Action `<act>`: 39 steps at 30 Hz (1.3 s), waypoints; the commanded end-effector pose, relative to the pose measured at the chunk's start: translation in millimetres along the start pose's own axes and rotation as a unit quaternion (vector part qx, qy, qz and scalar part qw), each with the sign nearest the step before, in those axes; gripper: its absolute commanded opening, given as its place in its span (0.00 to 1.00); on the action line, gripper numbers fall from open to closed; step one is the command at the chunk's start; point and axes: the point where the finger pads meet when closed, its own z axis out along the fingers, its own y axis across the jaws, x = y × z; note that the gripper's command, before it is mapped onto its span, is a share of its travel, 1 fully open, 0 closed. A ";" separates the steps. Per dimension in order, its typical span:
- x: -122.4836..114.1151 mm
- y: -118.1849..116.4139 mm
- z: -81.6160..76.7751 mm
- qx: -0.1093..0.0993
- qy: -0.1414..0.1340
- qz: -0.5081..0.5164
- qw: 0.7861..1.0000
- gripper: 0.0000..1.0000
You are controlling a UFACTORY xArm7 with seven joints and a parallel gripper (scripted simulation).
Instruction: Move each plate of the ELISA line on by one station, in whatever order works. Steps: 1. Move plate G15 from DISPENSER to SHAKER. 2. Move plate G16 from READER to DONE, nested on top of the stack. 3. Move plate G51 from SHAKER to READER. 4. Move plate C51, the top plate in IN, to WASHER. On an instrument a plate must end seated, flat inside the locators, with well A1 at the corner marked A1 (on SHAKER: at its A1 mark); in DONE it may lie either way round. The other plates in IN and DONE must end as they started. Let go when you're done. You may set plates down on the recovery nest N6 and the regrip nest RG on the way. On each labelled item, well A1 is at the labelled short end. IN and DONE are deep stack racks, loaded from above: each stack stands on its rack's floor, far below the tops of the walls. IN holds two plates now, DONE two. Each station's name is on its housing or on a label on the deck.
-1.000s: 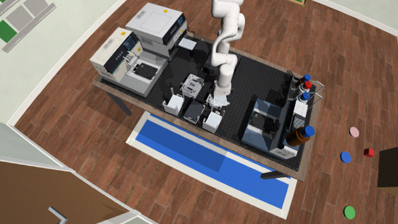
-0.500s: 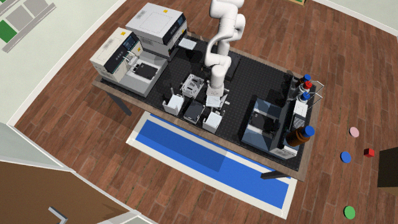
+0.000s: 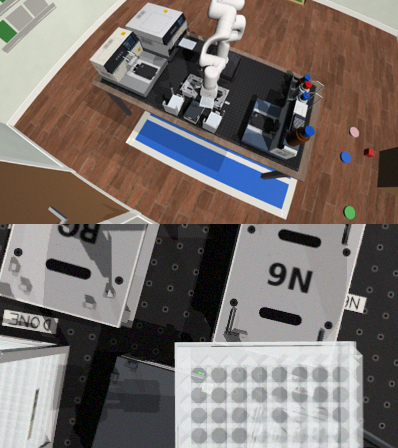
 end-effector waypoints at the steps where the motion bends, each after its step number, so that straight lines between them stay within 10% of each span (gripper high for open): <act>1: -8.7 -15.6 -1.8 0.000 -0.002 0.030 1.000 0.00; 39: -37.5 -81.9 -1.9 0.000 -0.002 0.139 0.990 0.00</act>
